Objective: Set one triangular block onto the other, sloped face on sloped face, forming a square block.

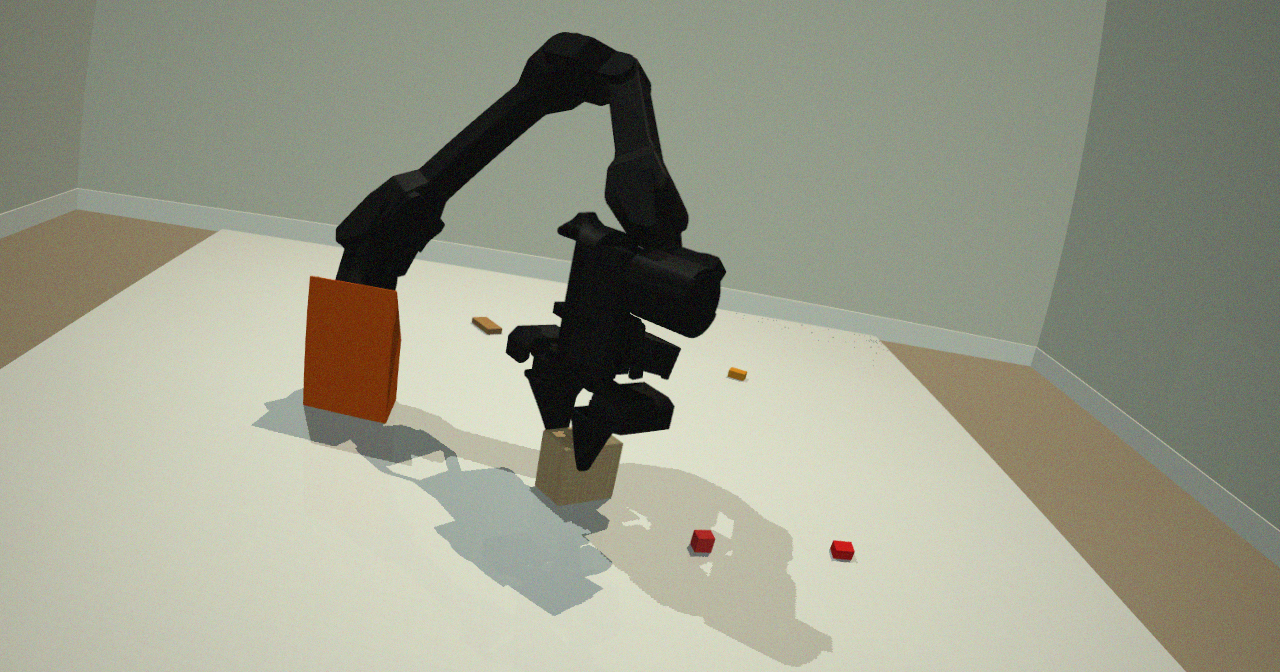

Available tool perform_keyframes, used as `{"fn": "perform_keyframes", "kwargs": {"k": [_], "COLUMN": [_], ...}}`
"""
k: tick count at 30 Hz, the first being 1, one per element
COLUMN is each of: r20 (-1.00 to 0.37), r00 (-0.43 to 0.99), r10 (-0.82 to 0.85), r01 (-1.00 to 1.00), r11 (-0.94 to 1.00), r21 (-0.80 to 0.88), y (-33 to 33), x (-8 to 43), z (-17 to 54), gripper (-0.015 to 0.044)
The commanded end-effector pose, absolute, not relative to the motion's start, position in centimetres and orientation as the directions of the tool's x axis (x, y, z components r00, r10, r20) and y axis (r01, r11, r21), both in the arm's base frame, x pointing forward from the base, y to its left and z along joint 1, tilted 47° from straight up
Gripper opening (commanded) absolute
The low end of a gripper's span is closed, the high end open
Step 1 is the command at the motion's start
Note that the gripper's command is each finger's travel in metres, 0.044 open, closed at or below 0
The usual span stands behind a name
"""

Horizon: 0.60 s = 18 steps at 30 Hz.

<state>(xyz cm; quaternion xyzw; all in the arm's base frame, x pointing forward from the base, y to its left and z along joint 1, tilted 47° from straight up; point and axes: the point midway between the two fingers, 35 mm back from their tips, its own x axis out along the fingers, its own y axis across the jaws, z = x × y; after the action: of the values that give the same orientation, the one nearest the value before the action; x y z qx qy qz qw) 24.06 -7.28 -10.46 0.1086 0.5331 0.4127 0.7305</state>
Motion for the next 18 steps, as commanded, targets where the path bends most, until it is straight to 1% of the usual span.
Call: {"fn": "perform_keyframes", "kwargs": {"k": [1, 18], "r20": [-0.688, -0.689], "r00": [0.095, 0.091], "r10": [0.72, 0.719], "r01": [-0.484, -0.487], "r11": [0.637, 0.636], "r21": [0.6, 0.599], "y": [-7.25, -7.28], "x": [24.13, 24.06], "z": [-10.42, -10.46], "gripper": [0.0, 0.044]}}
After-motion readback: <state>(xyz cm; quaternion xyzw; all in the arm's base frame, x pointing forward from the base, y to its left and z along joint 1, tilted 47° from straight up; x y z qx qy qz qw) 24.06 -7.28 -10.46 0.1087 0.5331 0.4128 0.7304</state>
